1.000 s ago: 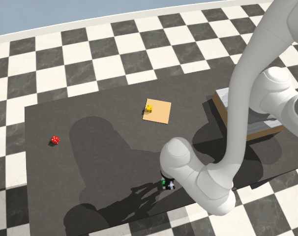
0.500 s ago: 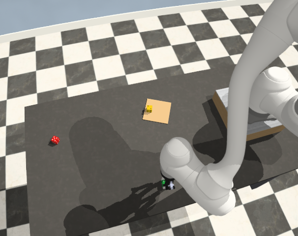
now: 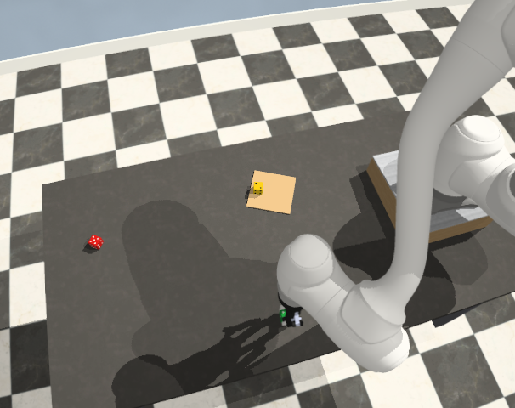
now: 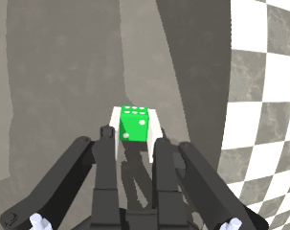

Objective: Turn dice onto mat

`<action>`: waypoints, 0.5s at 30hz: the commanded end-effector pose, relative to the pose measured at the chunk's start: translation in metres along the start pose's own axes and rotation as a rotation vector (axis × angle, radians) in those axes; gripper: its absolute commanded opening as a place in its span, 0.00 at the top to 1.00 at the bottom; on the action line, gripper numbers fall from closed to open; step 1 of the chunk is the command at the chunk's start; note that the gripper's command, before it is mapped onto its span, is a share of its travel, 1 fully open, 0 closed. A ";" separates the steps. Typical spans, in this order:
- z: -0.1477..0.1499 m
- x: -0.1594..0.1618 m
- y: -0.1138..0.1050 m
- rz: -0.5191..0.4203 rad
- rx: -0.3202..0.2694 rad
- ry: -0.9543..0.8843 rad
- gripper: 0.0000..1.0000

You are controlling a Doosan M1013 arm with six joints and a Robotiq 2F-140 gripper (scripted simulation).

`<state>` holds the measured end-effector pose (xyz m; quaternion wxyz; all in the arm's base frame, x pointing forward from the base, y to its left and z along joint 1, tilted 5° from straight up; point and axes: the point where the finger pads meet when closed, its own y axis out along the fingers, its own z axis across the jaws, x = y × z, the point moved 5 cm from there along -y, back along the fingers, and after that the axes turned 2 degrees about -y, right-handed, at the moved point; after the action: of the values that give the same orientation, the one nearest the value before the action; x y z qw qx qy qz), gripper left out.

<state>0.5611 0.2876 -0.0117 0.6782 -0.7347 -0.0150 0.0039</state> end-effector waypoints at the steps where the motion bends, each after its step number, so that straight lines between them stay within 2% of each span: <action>1: 0.000 0.000 -0.014 0.000 0.000 0.000 0.76; 6: 0.000 0.000 -0.051 0.000 0.000 0.000 0.76; 8: 0.000 0.000 -0.051 0.000 0.000 0.000 0.76; 12: 0.000 0.000 -0.077 0.000 0.000 0.000 0.76; 15: 0.000 0.000 -0.086 0.000 0.000 0.000 0.76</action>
<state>0.5598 0.2942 0.0702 0.6782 -0.7347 -0.0150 0.0039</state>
